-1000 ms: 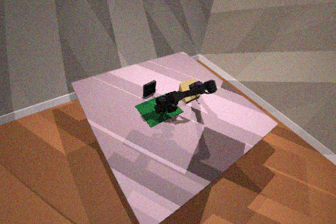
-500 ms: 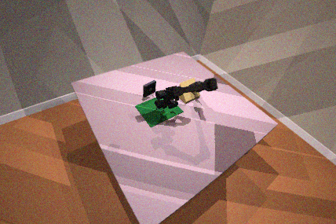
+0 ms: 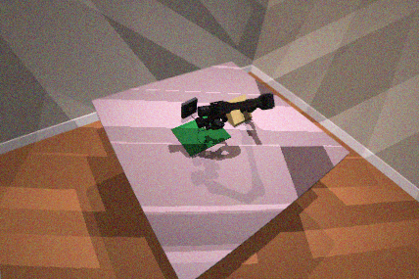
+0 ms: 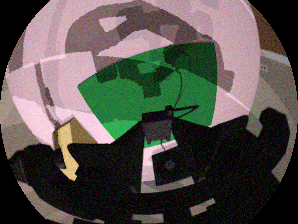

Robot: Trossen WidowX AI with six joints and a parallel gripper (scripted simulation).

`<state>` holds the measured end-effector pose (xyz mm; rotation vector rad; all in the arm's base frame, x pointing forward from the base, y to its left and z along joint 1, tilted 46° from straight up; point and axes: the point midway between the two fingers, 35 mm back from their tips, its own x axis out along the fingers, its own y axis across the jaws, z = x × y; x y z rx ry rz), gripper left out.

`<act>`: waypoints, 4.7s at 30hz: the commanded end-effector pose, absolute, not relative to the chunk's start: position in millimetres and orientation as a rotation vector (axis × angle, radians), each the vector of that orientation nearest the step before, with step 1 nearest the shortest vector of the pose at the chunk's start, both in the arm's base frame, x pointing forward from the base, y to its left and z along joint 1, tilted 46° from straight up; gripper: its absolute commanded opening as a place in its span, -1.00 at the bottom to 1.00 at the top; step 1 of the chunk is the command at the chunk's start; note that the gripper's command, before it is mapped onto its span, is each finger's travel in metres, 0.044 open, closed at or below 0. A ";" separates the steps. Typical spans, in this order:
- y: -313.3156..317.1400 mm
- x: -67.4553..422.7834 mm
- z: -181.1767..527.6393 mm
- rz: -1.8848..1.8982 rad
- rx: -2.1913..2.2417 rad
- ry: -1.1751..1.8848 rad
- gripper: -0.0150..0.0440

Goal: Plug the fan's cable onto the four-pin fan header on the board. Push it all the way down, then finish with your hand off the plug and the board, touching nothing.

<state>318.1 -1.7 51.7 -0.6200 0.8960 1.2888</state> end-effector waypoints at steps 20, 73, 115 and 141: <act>-3.3 303.3 48.7 0.899 0.055 1.258 -0.49; 0.5 275.3 38.6 -0.080 1.187 1.696 -0.49; 17.3 256.4 1.4 -0.529 0.763 1.502 -0.49; 21.4 259.4 3.1 -0.698 0.667 1.149 -0.49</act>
